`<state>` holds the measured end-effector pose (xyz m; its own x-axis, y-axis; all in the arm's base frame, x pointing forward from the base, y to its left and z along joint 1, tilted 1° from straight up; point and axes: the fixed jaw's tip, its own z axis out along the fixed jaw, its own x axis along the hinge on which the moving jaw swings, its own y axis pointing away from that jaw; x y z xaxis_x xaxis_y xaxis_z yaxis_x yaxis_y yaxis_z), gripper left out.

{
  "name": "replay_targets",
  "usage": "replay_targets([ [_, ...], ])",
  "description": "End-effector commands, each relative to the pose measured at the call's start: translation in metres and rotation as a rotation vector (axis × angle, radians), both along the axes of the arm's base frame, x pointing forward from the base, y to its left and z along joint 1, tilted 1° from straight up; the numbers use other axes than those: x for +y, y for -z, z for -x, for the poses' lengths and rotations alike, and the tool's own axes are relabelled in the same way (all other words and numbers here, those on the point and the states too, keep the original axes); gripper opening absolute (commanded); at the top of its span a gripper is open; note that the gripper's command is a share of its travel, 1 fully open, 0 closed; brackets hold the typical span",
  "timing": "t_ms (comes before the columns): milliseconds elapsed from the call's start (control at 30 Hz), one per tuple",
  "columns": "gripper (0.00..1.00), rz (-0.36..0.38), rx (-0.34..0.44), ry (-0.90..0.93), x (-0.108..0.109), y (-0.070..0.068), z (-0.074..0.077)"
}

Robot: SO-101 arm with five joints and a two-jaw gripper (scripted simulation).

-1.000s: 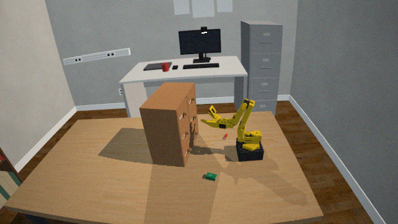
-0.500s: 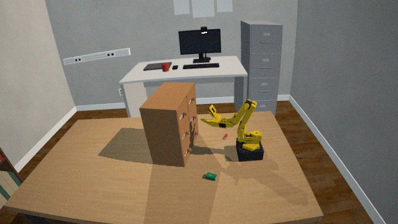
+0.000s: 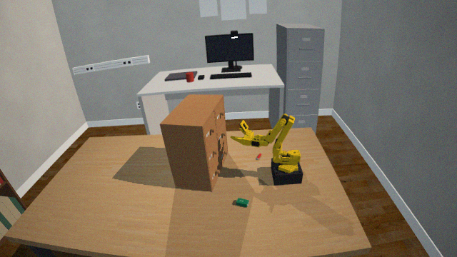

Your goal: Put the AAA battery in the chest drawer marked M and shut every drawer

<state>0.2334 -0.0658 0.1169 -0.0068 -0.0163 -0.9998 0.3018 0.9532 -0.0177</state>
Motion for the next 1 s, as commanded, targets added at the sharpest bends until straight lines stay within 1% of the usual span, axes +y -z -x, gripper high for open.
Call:
replay_targets([
  [0, 0.5, -0.013, 0.006, 0.007, -0.0009, 0.0015, 0.0023],
  [967, 0.5, -0.013, 0.006, 0.014, -0.0019, 0.0037, 0.0045],
])
